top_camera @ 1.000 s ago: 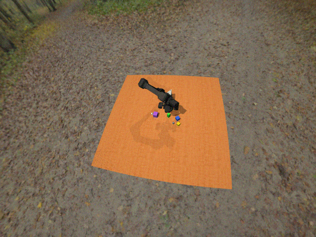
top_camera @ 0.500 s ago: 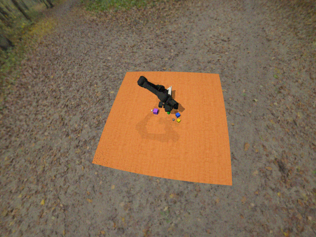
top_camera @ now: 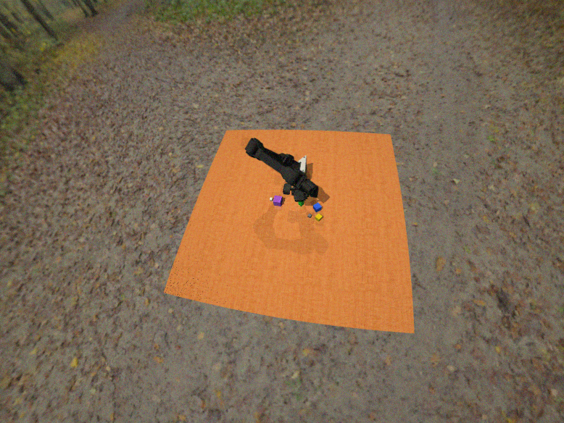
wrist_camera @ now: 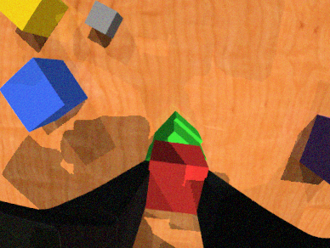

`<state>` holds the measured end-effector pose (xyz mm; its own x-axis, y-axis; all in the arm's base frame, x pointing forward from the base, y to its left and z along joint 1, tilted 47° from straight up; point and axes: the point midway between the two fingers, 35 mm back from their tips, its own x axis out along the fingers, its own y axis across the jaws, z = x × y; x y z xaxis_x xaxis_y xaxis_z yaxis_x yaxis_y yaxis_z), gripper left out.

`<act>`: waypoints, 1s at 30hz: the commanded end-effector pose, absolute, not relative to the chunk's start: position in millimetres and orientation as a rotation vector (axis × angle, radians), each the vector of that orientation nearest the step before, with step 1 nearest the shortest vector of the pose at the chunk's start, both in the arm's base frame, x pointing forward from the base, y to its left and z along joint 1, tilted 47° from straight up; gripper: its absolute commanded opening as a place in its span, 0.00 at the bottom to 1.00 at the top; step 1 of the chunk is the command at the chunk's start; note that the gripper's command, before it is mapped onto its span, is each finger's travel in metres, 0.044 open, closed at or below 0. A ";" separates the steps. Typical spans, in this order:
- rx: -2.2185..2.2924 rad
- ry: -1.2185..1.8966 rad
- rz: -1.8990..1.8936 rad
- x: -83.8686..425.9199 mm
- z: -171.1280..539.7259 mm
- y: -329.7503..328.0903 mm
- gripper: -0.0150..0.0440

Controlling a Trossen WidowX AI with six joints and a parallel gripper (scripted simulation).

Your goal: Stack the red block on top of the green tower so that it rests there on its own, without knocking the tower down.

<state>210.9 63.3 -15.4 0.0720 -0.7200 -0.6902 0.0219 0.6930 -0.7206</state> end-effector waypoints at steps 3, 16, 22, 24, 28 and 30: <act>-0.637 1.402 -0.615 211.1 -16.2 62.3 0.25; -0.637 1.402 -0.615 211.2 -16.1 62.4 0.25; -0.633 1.403 -0.616 210.8 -15.7 62.9 0.43; -0.633 1.403 -0.616 210.8 -15.7 62.9 0.52; -0.633 1.403 -0.616 210.8 -15.7 62.9 0.70; -0.633 1.403 -0.616 210.8 -15.7 62.9 0.79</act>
